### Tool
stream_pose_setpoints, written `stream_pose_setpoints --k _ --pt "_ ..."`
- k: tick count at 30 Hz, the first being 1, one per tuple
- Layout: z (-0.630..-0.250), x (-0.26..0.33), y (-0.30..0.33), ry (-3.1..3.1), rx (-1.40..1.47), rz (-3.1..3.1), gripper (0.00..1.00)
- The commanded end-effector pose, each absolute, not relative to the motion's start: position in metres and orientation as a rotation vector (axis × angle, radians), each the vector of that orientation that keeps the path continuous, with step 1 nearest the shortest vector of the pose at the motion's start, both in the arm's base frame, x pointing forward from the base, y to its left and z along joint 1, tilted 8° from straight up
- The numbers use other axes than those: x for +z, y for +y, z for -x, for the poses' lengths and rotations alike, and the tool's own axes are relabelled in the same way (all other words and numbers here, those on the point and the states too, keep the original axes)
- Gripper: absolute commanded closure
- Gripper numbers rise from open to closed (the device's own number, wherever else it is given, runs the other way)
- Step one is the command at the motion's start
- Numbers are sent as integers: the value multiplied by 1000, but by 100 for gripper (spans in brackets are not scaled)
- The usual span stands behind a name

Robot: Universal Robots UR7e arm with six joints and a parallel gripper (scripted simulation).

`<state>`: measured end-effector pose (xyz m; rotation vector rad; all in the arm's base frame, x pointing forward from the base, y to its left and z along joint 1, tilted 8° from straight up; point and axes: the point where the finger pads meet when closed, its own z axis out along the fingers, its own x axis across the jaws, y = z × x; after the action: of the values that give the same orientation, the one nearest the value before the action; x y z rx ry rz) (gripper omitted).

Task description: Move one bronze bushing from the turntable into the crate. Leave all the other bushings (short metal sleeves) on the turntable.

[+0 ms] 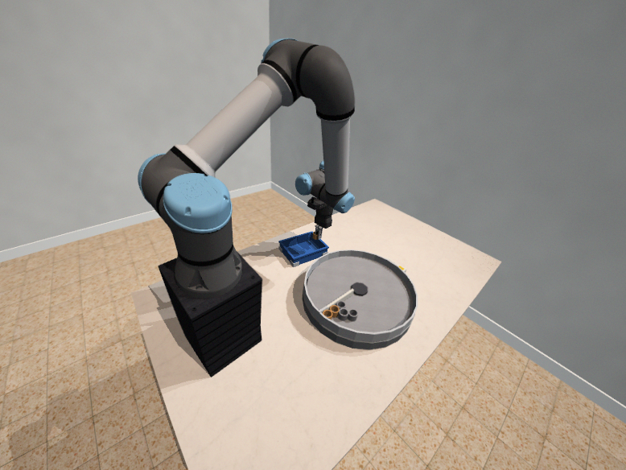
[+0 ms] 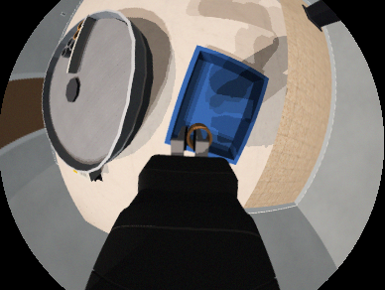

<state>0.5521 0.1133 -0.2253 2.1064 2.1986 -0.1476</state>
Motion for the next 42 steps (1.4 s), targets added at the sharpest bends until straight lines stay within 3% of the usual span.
stream_pose_setpoints --k 1,7,42 --pt "-553 -225 113 2198 -145 -2106 100" --pt "-554 -250 111 2198 -146 -2106 100" --pt "-554 -267 109 2198 -146 -2106 100"
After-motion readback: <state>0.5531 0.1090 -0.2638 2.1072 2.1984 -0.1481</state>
